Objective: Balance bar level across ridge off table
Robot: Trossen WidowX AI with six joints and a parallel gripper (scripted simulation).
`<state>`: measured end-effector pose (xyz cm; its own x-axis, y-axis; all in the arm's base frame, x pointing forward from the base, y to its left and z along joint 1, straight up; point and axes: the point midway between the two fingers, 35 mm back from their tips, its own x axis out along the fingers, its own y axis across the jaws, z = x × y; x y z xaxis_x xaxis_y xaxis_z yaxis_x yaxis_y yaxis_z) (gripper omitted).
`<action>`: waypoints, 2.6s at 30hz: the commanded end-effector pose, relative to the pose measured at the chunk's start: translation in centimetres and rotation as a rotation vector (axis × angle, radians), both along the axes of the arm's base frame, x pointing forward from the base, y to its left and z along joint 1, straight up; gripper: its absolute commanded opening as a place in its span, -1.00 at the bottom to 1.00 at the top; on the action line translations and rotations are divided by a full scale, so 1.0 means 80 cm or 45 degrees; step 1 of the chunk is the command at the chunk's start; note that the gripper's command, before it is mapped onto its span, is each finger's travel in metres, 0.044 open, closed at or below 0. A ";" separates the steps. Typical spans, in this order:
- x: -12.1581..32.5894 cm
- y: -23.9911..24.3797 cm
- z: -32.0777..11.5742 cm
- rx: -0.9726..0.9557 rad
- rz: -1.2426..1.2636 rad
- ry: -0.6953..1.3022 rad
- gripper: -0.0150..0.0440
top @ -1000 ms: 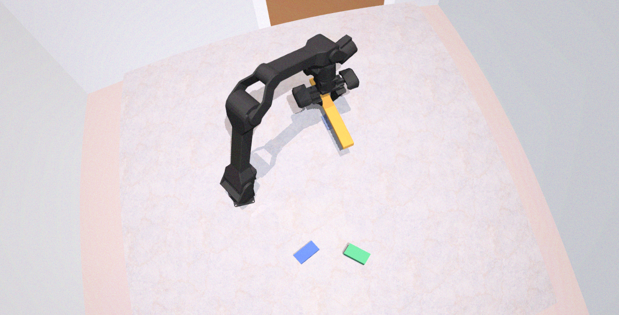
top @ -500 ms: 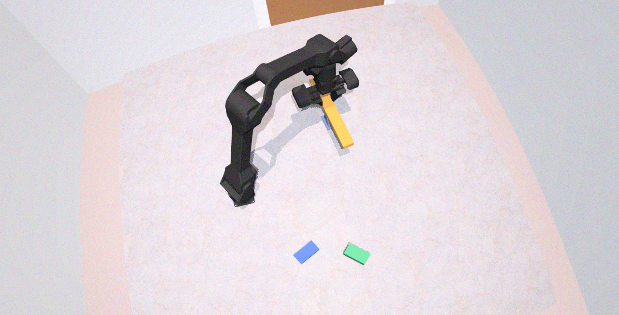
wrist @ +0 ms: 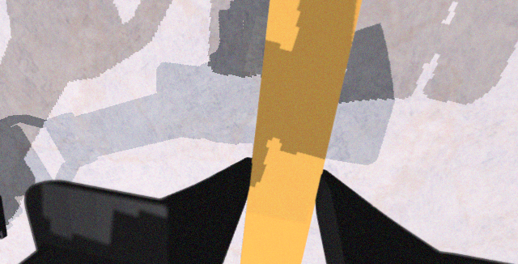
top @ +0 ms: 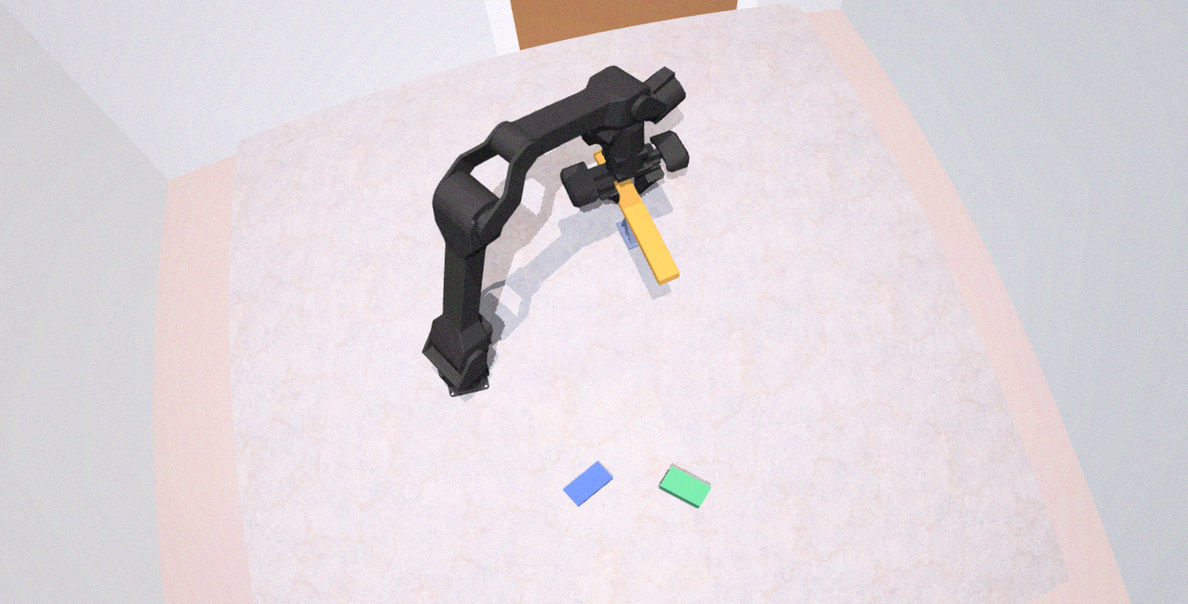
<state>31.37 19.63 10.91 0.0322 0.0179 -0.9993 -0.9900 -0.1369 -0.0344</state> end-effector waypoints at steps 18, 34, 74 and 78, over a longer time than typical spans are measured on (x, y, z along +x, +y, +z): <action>0.000 0.000 0.000 0.000 0.001 0.000 -0.49; 0.000 0.000 0.000 0.000 0.001 0.000 -0.49; 0.000 0.000 0.000 0.000 0.001 0.000 0.08; 0.000 0.000 0.000 0.000 0.001 0.000 0.08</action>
<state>31.37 19.65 10.95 0.0331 0.0184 -0.9993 -0.9899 -0.1374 -0.0353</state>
